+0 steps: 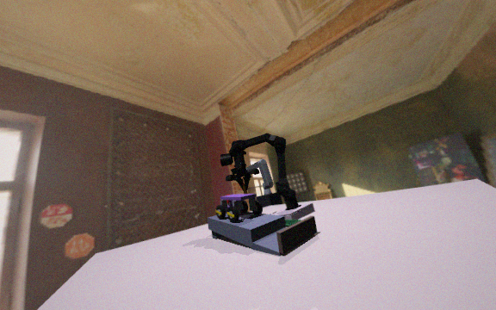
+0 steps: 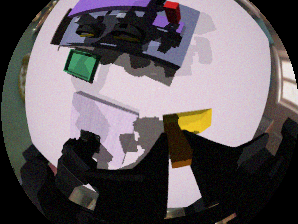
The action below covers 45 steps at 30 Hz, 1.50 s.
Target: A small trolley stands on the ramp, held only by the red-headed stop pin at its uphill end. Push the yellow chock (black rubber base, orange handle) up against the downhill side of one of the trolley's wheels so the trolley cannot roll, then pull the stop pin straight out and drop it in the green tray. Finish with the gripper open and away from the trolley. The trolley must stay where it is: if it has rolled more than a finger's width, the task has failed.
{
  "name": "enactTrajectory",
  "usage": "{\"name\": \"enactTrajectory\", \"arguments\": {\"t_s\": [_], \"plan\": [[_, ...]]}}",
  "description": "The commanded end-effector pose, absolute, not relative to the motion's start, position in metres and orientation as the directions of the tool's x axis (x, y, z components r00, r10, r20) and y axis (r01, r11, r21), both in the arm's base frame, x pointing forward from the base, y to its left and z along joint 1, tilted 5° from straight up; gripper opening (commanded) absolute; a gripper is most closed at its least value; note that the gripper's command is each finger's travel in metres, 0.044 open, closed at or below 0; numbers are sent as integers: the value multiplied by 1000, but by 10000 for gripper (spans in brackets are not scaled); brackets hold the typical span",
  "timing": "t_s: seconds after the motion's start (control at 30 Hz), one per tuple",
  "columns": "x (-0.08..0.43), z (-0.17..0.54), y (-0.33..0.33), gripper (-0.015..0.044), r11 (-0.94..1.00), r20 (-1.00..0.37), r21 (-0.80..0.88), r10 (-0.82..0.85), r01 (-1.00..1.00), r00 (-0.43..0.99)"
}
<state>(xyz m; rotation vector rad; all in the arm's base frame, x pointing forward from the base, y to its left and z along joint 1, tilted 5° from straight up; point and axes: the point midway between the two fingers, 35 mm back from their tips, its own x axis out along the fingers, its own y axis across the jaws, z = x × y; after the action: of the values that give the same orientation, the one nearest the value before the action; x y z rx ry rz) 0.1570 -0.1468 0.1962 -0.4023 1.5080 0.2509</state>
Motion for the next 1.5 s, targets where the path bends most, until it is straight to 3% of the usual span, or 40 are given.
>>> {"name": "enactTrajectory", "arguments": {"t_s": [0.0,0.3,1.47], "plan": [[157,196,-147,0,957,-995,-98,-86,-273,53],[157,196,-147,0,996,-995,-85,-86,13,53],[185,183,-70,0,994,-995,-73,-78,84,56]]}}
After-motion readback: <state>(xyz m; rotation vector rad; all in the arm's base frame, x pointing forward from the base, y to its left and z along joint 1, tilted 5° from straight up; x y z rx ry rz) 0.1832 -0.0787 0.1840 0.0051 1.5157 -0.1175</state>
